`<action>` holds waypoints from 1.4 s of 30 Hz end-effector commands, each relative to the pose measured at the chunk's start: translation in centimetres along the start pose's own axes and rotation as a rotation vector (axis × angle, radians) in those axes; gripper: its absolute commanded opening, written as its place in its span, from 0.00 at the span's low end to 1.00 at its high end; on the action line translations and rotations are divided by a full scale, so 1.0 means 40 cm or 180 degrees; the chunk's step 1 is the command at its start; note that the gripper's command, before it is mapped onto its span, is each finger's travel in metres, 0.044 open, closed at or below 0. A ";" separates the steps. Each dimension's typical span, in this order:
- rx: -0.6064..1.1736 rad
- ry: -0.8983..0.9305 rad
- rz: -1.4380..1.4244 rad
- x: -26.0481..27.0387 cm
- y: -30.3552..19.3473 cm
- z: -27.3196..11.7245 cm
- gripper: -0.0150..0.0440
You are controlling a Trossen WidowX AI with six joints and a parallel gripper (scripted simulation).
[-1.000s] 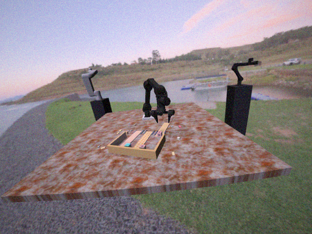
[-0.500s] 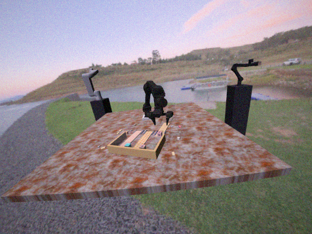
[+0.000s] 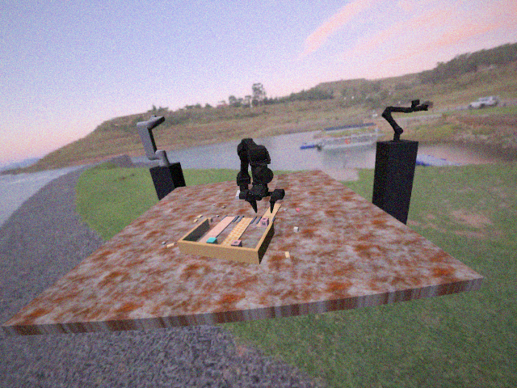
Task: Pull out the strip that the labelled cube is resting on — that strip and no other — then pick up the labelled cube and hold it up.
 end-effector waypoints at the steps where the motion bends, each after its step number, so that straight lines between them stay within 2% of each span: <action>1: 0.0023 -0.0007 -0.0012 0.000 0.004 0.025 0.68; 34: 0.0023 -0.0007 -0.0012 -0.002 0.004 0.137 0.68; 38: 0.0015 -0.0006 -0.0003 -0.003 0.004 0.130 0.50; 42: 0.0015 -0.0006 -0.0003 -0.003 0.004 0.130 0.45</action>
Point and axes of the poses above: the point midway between the two fingers, 35 mm back from their tips, its own z axis out along the fingers, its own x axis across the jaws, y = z × x, the point moved 8 cm from there along -z, back along the fingers, and after that the axes turned 8 degrees about -z, right-handed, at the moved point
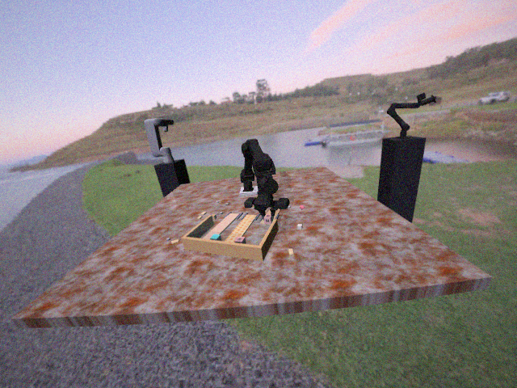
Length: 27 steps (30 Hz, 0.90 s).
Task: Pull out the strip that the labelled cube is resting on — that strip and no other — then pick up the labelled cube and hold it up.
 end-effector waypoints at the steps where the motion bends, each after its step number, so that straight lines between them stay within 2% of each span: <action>1: -0.0001 0.0001 0.0000 0.000 0.000 -0.001 0.44; 3: -0.0001 0.0001 0.0000 0.000 0.000 -0.001 0.42; 7: 0.0000 0.0001 -0.0002 -0.002 -0.004 -0.005 0.25; 27: 0.0021 -0.0007 -0.0008 -0.067 -0.133 -0.104 0.25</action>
Point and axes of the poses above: the point midway between the two fingers, 35 mm back from their tips, its own z axis out along the fingers, its own x axis across the jaws, y = z × x, the point moved 8 cm from there along -z, back along the fingers, and after that the axes turned 8 degrees about -z, right-handed, at the moved point
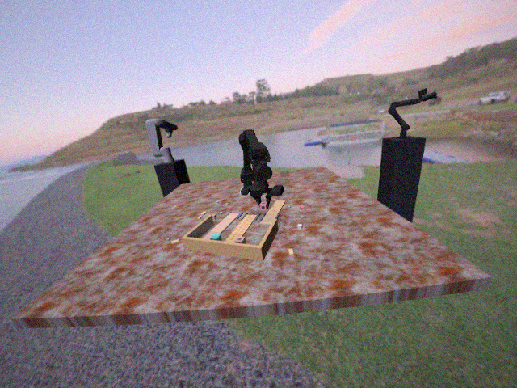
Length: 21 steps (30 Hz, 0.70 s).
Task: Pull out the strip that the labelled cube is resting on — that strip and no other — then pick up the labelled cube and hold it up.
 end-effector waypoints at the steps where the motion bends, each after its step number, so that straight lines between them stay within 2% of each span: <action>1: 0.0000 0.0003 -0.0007 -0.008 -0.016 -0.007 0.25; 21: 0.0015 -0.0004 -0.0007 -0.081 -0.160 -0.012 0.25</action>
Point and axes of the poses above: the point midway between the two fingers, 35 mm back from their tips, its own z axis out along the fingers, its own x axis across the jaws, y = z × x, the point moved 8 cm from there along -z, back along the fingers, and after that the axes turned 8 degrees about -z, right-handed, at the moved point
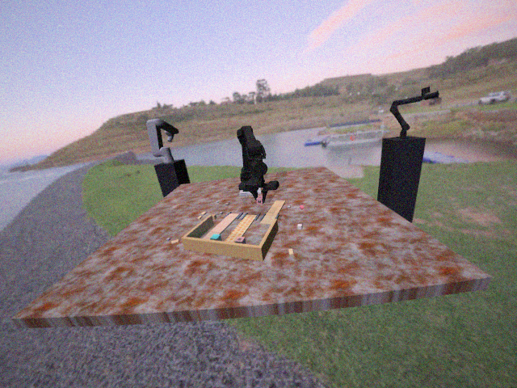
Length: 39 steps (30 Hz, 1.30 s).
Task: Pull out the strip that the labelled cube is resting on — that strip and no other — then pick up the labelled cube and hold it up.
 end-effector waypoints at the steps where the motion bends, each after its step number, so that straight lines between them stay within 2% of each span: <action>1: -0.0005 0.0006 -0.0011 -0.016 -0.031 0.001 0.25; 10: 0.0001 0.0002 -0.0011 -0.049 -0.097 0.011 0.25; 20: 0.0001 0.0002 -0.0011 -0.049 -0.098 -0.077 0.25; 39: 0.0001 0.0002 -0.0011 -0.049 -0.098 -0.079 0.25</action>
Point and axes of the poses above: the point midway between the two fingers, 35 mm back from their tips, its own z axis out along the fingers, its own x axis across the jaws, y = z × x, the point moved 8 cm from there along -z, back along the fingers, and after that the axes turned 8 degrees about -z, right-handed, at the moved point
